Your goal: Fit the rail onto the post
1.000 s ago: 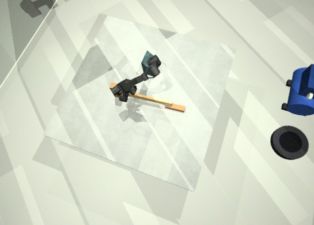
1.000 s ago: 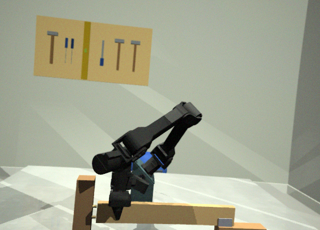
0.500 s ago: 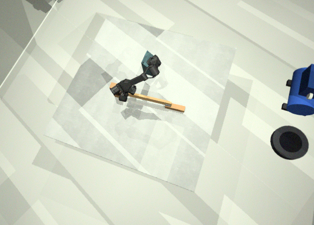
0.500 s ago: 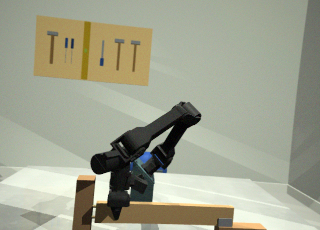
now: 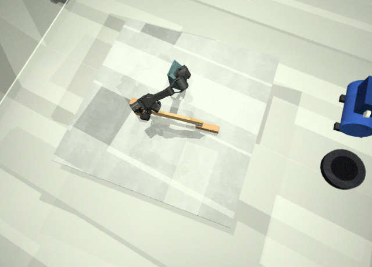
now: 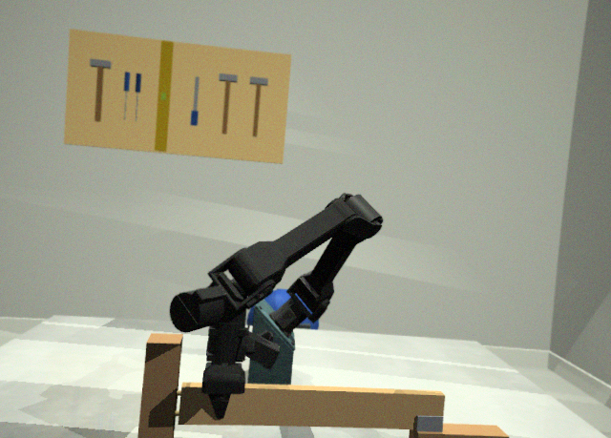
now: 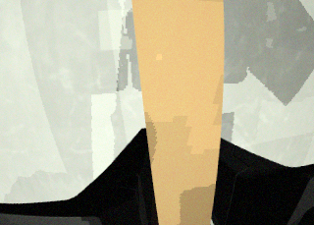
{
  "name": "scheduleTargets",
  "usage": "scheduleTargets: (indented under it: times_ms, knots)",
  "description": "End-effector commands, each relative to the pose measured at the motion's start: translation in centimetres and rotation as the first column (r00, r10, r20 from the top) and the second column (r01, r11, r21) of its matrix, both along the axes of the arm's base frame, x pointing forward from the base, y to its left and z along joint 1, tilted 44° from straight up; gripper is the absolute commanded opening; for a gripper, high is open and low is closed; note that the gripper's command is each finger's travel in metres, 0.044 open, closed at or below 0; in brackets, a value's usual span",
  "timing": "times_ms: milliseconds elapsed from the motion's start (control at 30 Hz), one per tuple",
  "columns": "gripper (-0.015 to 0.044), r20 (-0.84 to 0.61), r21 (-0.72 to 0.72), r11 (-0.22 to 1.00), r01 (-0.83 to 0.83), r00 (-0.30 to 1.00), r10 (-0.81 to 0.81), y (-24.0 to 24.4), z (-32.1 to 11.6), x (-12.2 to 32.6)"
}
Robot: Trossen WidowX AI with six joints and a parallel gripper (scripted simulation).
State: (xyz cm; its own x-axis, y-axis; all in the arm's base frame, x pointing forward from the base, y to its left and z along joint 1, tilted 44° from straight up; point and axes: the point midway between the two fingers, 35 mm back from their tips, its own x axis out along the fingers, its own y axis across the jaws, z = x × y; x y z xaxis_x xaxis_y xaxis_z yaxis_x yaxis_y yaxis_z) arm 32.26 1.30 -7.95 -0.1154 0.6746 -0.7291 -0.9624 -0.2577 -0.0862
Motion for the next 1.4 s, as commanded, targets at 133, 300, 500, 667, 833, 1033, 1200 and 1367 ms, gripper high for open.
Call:
scheduleTargets:
  times_ms: [133,300,500,667,833,1033,1200,1367]
  knots:
    - [0.0,0.011,-0.003,1.0,0.009,1.0,-0.009,-0.62,-0.02,0.4]
    - [0.0,0.011,-0.003,1.0,0.009,1.0,-0.009,-0.7,-0.1,0.43]
    - [0.0,0.011,-0.003,1.0,0.009,1.0,-0.009,-0.81,-0.2,0.47]
    - [0.0,0.011,-0.003,1.0,0.009,1.0,-0.009,-0.9,-0.28,0.5]
    - [0.0,0.011,-0.003,1.0,0.009,1.0,-0.009,-0.99,-0.36,0.53]
    - [0.0157,0.0,-0.001,1.0,0.0,1.0,0.0,-0.46,-0.43,0.16]
    - [0.0289,0.0,-0.001,1.0,0.0,1.0,0.0,-0.46,-0.43,0.16]
    - [0.042,0.0,-0.001,1.0,0.0,1.0,0.0,-0.46,-0.43,0.16]
